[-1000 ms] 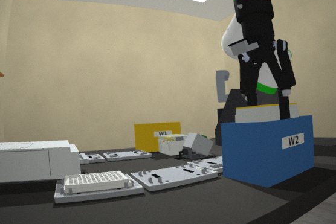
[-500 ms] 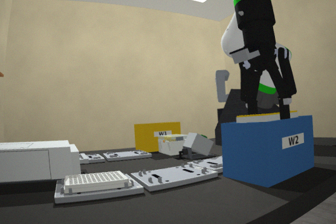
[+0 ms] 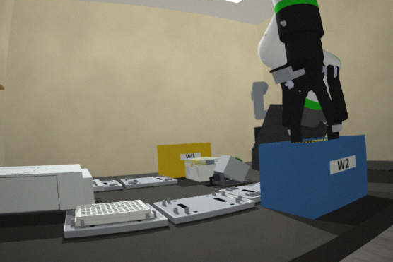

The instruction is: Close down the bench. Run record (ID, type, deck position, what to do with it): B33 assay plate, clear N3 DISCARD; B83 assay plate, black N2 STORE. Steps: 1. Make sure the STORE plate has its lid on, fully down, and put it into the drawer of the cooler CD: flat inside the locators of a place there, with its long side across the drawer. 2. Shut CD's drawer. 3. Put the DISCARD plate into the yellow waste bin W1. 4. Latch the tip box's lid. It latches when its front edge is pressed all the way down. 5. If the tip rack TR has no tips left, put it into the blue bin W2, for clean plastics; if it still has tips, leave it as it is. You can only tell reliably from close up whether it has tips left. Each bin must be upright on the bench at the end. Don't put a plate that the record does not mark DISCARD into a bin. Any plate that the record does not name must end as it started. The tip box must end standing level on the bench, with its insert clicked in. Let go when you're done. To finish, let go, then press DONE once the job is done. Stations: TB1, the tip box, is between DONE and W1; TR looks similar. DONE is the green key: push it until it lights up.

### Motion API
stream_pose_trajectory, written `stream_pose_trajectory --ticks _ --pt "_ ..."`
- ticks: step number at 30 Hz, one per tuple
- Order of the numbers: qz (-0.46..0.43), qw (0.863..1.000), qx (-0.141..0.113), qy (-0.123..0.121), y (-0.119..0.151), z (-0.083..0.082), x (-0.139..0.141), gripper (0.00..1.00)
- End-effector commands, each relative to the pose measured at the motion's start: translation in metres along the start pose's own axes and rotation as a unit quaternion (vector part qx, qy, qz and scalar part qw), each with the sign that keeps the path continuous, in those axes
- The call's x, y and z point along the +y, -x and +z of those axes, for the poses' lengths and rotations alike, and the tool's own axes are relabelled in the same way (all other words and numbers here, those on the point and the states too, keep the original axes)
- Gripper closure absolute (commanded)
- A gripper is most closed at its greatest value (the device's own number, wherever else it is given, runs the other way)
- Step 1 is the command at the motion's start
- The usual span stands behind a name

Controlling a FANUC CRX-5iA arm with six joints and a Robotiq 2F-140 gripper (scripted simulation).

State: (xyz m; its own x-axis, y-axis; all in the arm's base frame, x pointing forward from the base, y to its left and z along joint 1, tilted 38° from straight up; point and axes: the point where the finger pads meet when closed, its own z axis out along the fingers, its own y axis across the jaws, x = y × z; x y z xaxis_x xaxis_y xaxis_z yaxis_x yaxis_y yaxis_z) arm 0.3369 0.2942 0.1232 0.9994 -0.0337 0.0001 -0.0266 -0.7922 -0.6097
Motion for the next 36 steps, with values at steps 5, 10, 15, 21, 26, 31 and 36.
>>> stream_pose_trajectory --ticks 5,10,15,21,26,31,36 --pt "0.0 1.0 0.001 0.0 -0.0005 0.0012 -0.0002 0.9" --pt "0.0 1.0 0.001 0.0 -0.0005 0.0012 -0.0002 0.9" --pt "0.0 1.0 0.001 0.0 -0.0005 0.0012 -0.0002 0.9" --pt "0.0 1.0 0.001 0.0 -0.0005 0.0012 -0.0002 0.3" --pt "0.0 1.0 0.001 0.0 -0.0005 0.0012 -0.0002 0.3" --pt "0.0 1.0 0.001 0.0 -0.0005 0.0012 -0.0002 0.3" --pt "0.0 1.0 0.001 0.0 -0.0005 0.0012 -0.0002 0.3"
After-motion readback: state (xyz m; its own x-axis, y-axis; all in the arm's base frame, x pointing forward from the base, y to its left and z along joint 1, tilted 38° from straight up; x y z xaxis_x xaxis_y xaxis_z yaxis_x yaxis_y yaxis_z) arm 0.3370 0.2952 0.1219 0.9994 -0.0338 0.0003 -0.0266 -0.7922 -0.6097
